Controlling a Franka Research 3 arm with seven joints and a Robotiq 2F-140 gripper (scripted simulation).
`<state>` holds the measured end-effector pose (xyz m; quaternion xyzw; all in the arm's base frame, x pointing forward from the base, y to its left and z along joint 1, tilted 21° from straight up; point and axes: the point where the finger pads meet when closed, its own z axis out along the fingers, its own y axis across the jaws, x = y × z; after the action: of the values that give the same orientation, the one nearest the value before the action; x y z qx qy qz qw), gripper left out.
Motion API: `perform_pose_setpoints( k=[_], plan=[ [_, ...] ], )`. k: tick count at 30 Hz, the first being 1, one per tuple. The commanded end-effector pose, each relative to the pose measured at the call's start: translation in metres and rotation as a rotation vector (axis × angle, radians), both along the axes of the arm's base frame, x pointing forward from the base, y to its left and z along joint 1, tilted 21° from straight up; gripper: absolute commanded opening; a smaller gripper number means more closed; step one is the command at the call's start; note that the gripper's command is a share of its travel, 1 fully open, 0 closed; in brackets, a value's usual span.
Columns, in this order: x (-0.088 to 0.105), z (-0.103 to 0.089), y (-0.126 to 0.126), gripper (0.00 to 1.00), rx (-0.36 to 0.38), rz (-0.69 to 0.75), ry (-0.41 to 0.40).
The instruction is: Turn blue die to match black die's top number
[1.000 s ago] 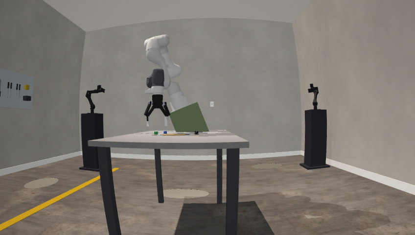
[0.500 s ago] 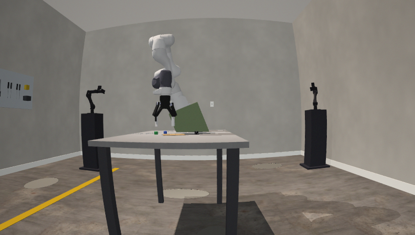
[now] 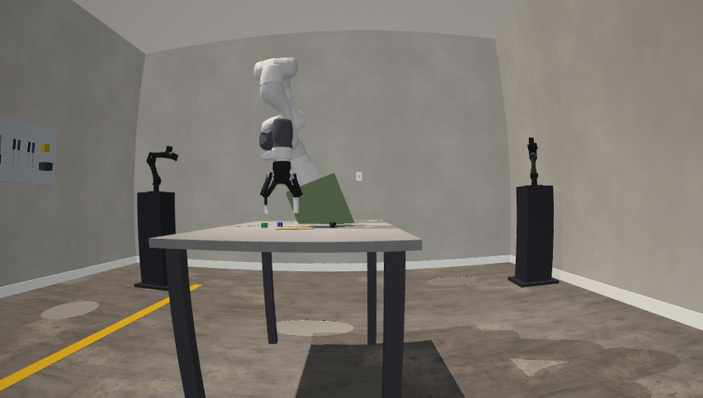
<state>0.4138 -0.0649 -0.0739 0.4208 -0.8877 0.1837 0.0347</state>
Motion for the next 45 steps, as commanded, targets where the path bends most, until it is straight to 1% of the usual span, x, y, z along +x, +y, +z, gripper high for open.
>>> perform_pose_setpoints(
  k=[1,30,37,41,45],
  plan=[
    [0.0,0.0,0.0,1.0,0.004,-0.018,-0.008],
    [0.0,0.0,0.0,1.0,0.004,-0.018,-0.008],
    [0.001,-0.002,0.006,1.0,0.004,-0.018,-0.008],
    [0.003,-0.008,0.02,1.0,0.004,-0.018,-0.008],
    [0.006,-0.016,0.043,1.0,0.004,-0.018,-0.008]
  ],
)
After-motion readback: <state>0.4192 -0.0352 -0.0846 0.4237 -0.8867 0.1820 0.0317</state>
